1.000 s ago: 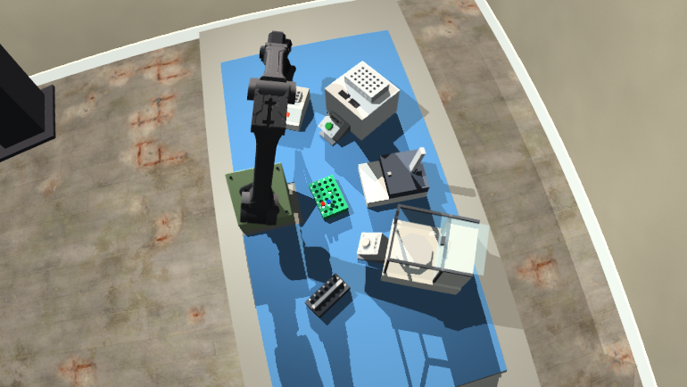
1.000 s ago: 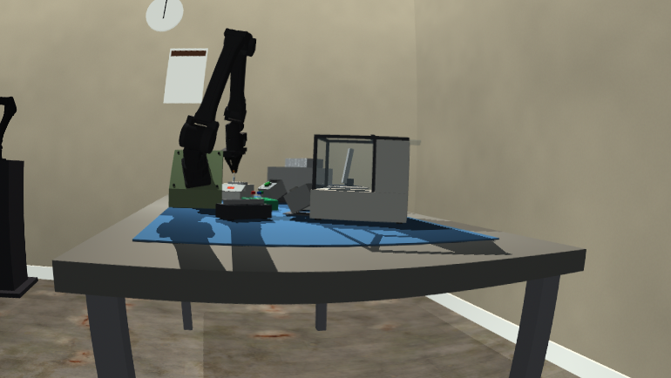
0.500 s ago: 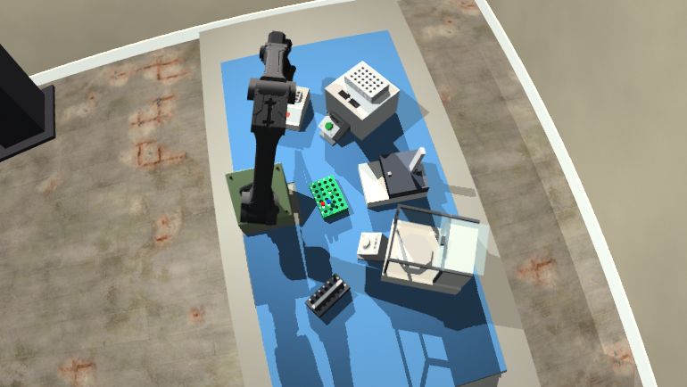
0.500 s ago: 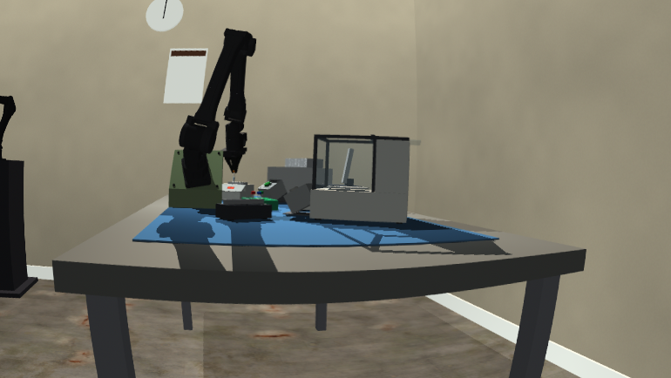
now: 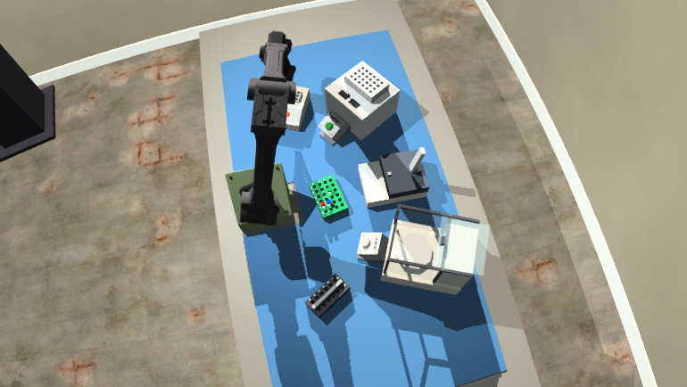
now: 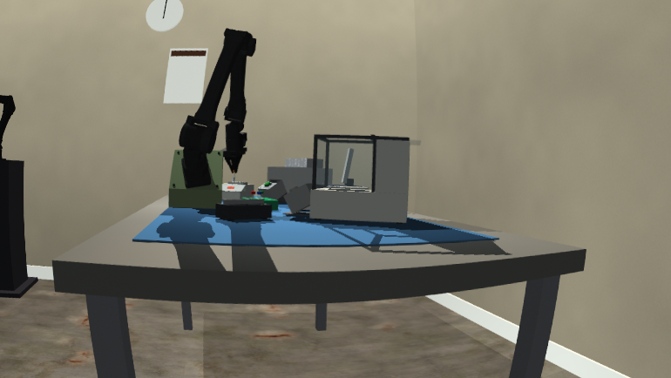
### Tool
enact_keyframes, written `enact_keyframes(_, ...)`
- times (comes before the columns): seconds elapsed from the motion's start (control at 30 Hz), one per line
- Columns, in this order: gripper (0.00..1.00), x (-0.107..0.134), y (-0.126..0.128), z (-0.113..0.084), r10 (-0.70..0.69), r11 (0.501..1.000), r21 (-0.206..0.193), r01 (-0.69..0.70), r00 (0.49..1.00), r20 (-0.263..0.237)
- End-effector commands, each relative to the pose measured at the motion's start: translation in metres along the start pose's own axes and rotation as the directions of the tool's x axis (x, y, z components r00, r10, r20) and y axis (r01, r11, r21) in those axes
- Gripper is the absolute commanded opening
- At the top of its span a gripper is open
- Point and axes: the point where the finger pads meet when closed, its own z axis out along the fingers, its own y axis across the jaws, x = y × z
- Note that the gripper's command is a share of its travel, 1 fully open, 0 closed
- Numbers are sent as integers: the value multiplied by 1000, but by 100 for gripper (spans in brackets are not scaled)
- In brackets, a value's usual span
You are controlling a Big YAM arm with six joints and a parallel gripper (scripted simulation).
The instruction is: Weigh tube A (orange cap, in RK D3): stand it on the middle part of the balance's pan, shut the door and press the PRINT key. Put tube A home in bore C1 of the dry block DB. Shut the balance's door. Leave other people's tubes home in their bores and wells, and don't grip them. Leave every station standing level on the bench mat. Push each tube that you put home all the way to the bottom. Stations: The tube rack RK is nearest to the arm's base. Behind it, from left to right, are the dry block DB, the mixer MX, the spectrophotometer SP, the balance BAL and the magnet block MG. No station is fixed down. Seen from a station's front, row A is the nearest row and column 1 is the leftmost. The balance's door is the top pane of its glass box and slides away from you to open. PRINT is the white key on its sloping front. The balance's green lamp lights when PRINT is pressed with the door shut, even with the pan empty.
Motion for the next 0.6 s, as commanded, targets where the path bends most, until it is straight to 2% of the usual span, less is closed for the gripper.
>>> enact_keyframes(0.0,9,2,-1,10,3,1000,-2,-3,1000,-13)
enact_keyframes(0.17,9,0,-1,9,4,1000,-3,-4,1000,-11)
enact_keyframes(0.2,9,-21,0,-14,13,1000,-6,-13,999,30)
enact_keyframes(0.27,9,-17,0,-7,10,1000,-5,-10,1000,16)
enact_keyframes(0.33,9,-19,1,-1,13,1000,-7,-13,1000,24)
enact_keyframes(0.57,9,-15,-1,4,12,1000,-8,-12,1000,16)
